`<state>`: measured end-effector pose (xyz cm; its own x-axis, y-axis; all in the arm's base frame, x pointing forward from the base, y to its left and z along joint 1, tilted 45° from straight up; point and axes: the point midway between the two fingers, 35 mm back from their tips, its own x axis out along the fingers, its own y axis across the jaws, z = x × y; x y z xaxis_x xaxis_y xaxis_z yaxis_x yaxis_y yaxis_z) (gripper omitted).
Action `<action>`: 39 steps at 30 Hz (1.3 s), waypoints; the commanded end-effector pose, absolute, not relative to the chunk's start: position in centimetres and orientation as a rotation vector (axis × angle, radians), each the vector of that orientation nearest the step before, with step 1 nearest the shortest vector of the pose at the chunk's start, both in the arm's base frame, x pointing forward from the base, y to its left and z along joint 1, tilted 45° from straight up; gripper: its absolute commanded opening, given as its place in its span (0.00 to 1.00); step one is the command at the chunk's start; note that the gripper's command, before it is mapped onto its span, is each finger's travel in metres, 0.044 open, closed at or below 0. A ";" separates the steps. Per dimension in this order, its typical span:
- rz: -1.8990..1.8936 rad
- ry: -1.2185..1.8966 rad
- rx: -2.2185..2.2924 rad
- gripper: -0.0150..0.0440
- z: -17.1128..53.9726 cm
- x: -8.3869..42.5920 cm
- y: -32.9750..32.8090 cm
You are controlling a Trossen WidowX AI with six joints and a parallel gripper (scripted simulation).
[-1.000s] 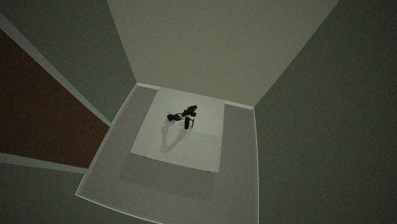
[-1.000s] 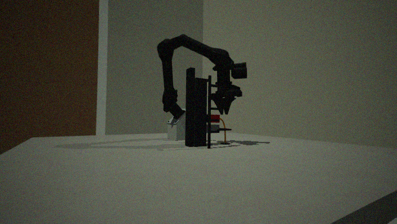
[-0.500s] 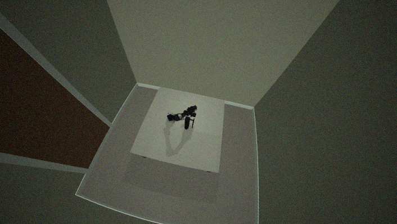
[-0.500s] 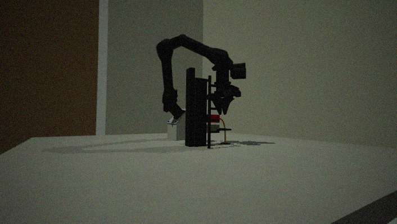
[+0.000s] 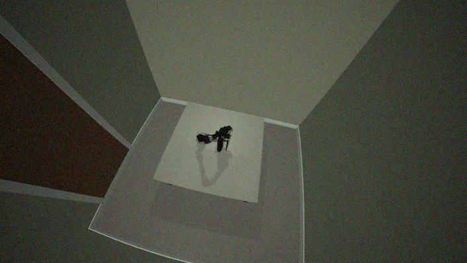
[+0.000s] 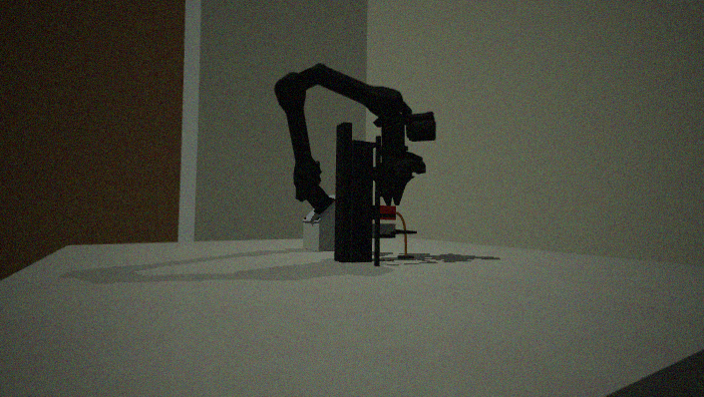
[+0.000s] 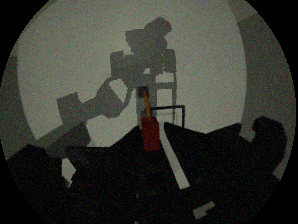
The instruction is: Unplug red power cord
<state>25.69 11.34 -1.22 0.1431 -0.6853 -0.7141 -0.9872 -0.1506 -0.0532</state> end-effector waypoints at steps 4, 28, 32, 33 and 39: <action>0.751 1.603 -1.907 0.53 -0.6 25.6 10.5; 0.749 1.602 -1.902 0.31 -1.3 25.8 9.9; 0.749 1.602 -1.902 0.27 -1.3 25.8 9.9; 0.749 1.602 -1.902 0.26 -1.3 25.8 9.9; 0.750 1.601 -1.902 0.25 -1.7 25.8 10.3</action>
